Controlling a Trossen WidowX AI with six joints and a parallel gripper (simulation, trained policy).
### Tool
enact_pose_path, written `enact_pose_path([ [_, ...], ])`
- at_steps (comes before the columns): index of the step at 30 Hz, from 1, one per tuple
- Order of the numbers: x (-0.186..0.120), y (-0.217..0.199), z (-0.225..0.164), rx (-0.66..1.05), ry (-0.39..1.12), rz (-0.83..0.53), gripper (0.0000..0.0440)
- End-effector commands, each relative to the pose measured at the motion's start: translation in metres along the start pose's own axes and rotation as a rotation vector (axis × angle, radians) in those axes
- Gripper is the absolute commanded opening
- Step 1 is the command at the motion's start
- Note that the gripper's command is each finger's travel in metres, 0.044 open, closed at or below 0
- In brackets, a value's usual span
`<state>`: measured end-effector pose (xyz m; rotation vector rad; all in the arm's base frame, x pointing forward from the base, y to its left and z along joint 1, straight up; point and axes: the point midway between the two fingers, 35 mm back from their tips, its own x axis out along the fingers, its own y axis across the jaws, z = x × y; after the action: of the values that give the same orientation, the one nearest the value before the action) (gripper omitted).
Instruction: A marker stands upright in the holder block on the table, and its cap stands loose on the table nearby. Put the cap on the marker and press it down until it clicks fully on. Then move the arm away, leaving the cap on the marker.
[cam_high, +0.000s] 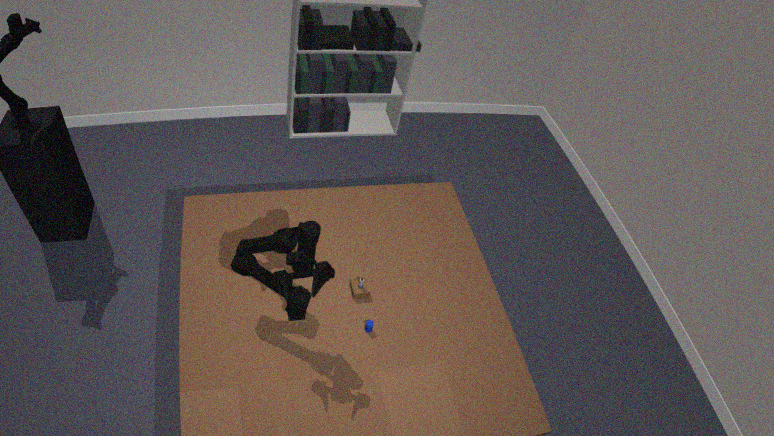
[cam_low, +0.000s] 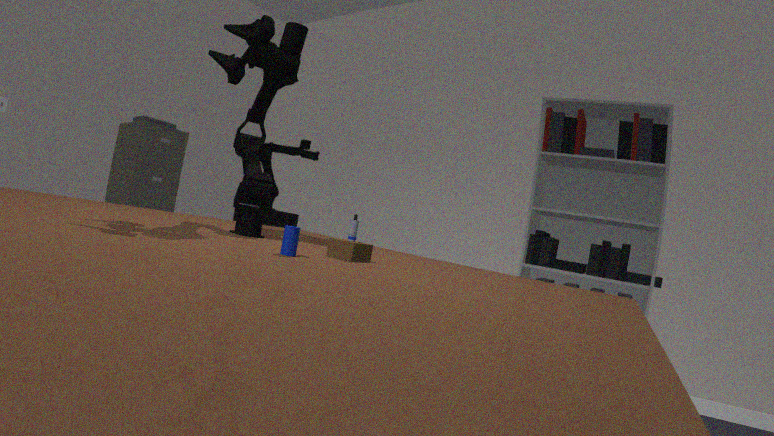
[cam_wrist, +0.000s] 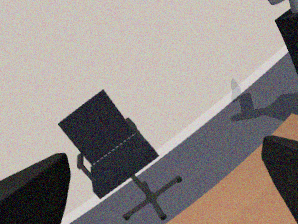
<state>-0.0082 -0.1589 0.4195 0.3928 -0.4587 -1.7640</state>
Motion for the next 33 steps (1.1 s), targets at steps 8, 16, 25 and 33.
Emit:
enact_pose_path([
  [8, 0.002, 0.011, -0.016, -0.033, 0.047, 0.033, 0.0204],
  [16, 0.002, 0.023, -0.033, -0.073, 0.101, 0.064, 0.0214],
  [25, 0.002, 0.035, -0.051, -0.115, 0.161, 0.094, 0.0232],
  [33, 0.001, 0.044, -0.067, -0.149, 0.216, 0.116, 0.0247],
])
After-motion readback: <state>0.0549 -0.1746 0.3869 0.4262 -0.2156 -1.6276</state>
